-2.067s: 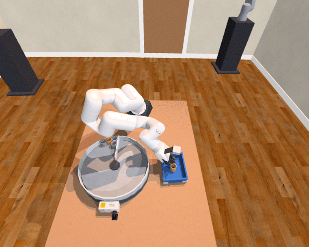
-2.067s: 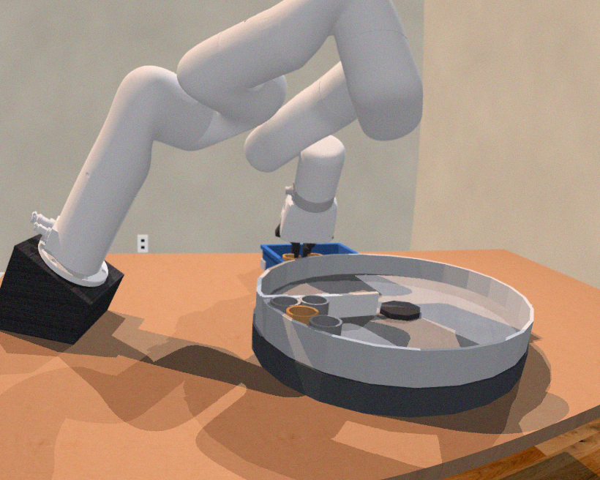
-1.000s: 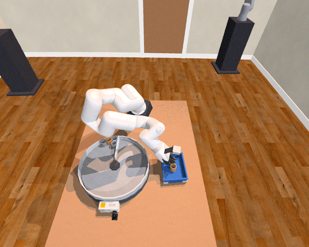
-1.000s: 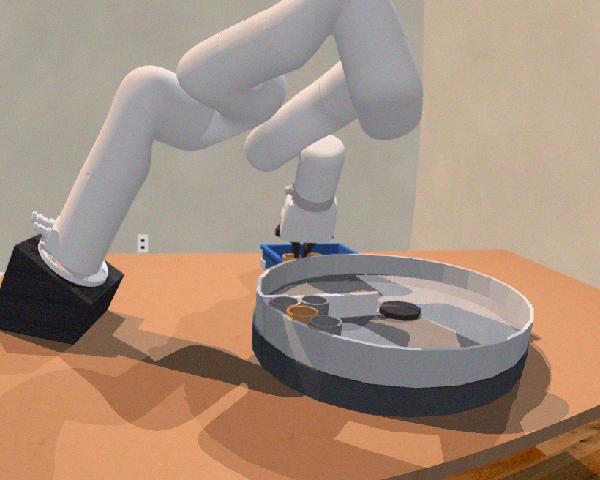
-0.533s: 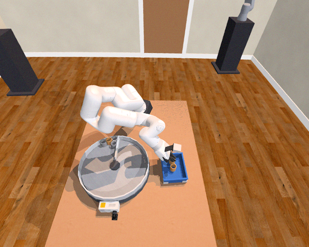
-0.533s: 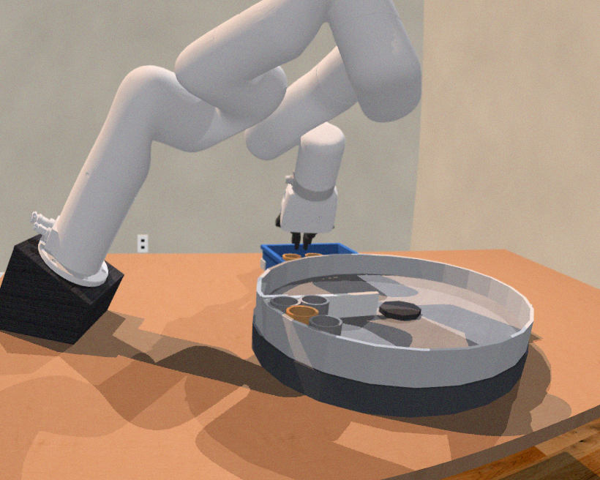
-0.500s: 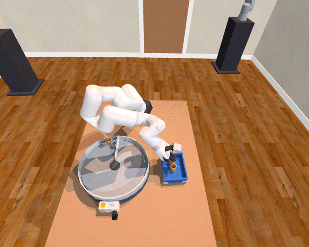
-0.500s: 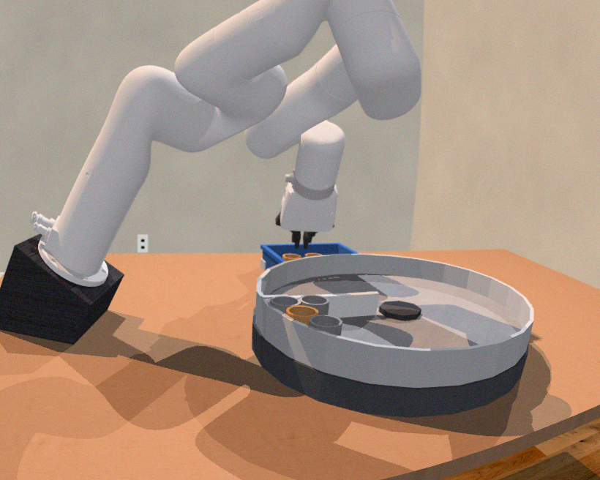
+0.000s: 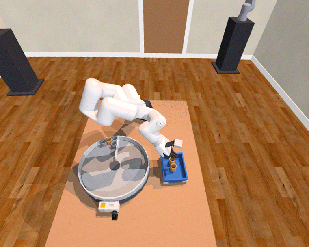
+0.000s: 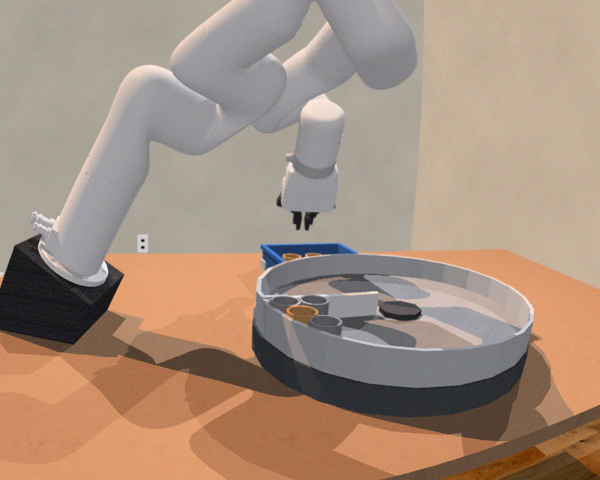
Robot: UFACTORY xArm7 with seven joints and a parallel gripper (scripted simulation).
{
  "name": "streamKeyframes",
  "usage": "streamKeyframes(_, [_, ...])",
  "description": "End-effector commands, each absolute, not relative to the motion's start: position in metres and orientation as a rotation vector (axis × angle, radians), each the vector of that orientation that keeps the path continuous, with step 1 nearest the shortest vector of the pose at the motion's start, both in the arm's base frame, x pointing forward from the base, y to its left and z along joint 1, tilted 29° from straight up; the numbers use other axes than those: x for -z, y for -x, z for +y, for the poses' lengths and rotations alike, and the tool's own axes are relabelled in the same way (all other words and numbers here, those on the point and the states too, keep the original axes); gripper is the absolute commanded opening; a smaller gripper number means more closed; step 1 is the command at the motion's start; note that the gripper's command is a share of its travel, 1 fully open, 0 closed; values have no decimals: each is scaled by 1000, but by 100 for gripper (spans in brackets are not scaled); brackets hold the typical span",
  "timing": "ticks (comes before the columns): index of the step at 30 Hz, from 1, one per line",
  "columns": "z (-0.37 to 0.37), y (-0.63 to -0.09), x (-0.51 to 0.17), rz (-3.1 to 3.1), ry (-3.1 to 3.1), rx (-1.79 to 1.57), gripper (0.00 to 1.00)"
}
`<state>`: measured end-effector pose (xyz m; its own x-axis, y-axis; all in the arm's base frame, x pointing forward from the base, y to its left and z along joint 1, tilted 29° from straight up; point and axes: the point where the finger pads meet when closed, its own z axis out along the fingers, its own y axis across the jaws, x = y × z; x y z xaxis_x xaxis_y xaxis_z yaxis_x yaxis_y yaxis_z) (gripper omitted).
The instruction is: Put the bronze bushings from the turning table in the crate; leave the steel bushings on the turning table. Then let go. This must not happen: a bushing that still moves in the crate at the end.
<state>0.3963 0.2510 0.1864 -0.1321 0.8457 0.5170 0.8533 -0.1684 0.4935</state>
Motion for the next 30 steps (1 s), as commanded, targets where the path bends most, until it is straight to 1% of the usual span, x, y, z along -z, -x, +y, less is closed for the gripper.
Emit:
streamKeyframes(1, [252,-390,-199,-2026,2060,1195,11])
streamKeyframes(30, [253,-387,-206,-2026,2060,1195,11])
